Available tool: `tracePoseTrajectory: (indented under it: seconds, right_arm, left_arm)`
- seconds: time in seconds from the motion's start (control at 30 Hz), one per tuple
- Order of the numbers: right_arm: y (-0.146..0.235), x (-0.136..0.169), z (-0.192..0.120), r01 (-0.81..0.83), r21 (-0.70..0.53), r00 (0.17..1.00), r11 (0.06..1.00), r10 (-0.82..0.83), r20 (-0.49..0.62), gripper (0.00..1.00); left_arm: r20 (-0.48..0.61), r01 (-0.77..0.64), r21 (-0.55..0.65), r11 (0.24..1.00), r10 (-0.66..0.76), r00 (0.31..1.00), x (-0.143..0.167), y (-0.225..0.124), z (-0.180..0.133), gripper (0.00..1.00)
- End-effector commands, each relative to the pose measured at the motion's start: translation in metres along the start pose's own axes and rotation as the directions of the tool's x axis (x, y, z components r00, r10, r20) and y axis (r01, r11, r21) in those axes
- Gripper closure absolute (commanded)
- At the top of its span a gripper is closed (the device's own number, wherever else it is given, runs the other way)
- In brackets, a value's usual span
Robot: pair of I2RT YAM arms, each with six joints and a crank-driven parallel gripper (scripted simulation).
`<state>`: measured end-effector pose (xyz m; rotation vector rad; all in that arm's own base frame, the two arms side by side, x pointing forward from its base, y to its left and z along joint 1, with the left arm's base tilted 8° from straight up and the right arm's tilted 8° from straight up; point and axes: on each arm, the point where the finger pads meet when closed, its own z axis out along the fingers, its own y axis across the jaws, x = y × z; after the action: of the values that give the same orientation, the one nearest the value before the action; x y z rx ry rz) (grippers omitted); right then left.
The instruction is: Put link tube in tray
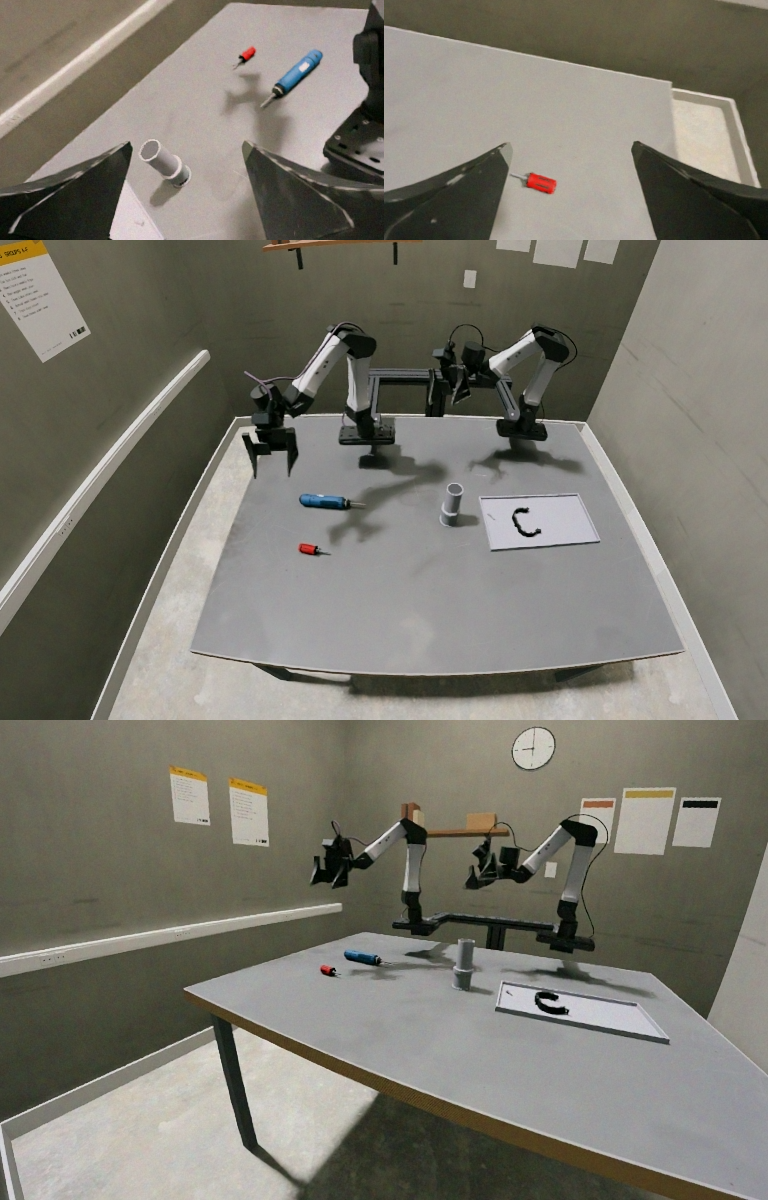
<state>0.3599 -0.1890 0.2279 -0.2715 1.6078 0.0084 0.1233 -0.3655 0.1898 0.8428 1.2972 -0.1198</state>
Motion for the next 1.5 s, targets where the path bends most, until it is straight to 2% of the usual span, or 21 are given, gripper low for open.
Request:
tracePoseTrajectory:
  seconds: [0.0,0.13,0.3,0.4,0.47,0.5,0.73,0.97,1.07,1.1,1.13,1.3,1.47]
  right_arm:
    - [0.027,-0.020,0.016,0.007,-0.032,0.999,0.999,-0.009,-0.040,0.00]
    - [0.106,-0.035,0.041,-0.010,-0.190,0.997,0.982,-0.005,-0.082,0.00]
    - [0.206,-0.053,0.041,-0.007,-0.387,0.992,0.922,-0.043,-0.120,0.00]
    - [0.257,-0.055,0.027,-0.004,-0.487,0.985,0.873,-0.080,-0.151,0.00]
    - [0.257,-0.055,0.027,-0.004,-0.487,0.985,0.873,-0.080,-0.151,0.00]
    - [0.272,-0.058,0.021,0.001,-0.518,0.984,0.855,-0.095,-0.154,0.00]
    - [0.363,-0.071,-0.039,0.054,-0.720,0.968,0.692,-0.215,-0.134,0.00]
    - [0.402,-0.076,-0.088,0.099,-0.821,0.955,0.563,-0.286,-0.081,0.00]
    - [0.406,-0.073,-0.090,0.095,-0.830,0.952,0.550,-0.294,-0.086,0.00]
    - [0.409,-0.076,-0.097,0.105,-0.838,0.952,0.535,-0.298,-0.071,0.00]
    - [0.411,-0.078,-0.101,0.112,-0.844,0.952,0.525,-0.299,-0.059,0.00]
    - [0.417,-0.082,-0.105,0.121,-0.858,0.955,0.500,-0.293,-0.036,0.00]
    - [0.417,-0.081,-0.104,0.119,-0.858,0.955,0.500,-0.294,-0.039,0.00]
  left_arm:
    - [-0.076,0.071,0.104,0.992,-0.063,0.995,0.013,-0.003,0.006,0.00]
    - [-0.192,0.154,0.174,0.973,-0.120,0.974,0.047,0.007,0.025,0.00]
    - [-0.332,0.238,0.196,0.951,-0.164,0.929,0.093,0.030,0.053,0.00]
    - [-0.408,0.271,0.197,0.942,-0.173,0.897,0.119,0.040,0.066,0.00]
    - [-0.408,0.271,0.197,0.942,-0.173,0.897,0.119,0.040,0.066,0.00]
    - [-0.429,0.283,0.194,0.939,-0.178,0.886,0.127,0.045,0.070,0.00]
    - [-0.559,0.349,0.161,0.923,-0.206,0.803,0.179,0.076,0.098,0.00]
    - [-0.605,0.376,0.091,0.922,-0.249,0.756,0.206,0.094,0.112,0.00]
    - [-0.615,0.379,0.077,0.922,-0.255,0.746,0.212,0.094,0.109,0.00]
    - [-0.631,0.380,0.065,0.923,-0.257,0.732,0.220,0.091,0.105,0.12]
    - [-0.647,0.379,0.062,0.923,-0.252,0.720,0.228,0.086,0.098,0.19]
    - [-0.688,0.371,0.080,0.925,-0.218,0.693,0.246,0.074,0.084,0.19]
    - [-0.658,0.378,0.072,0.923,-0.240,0.713,0.245,0.075,0.110,0.19]
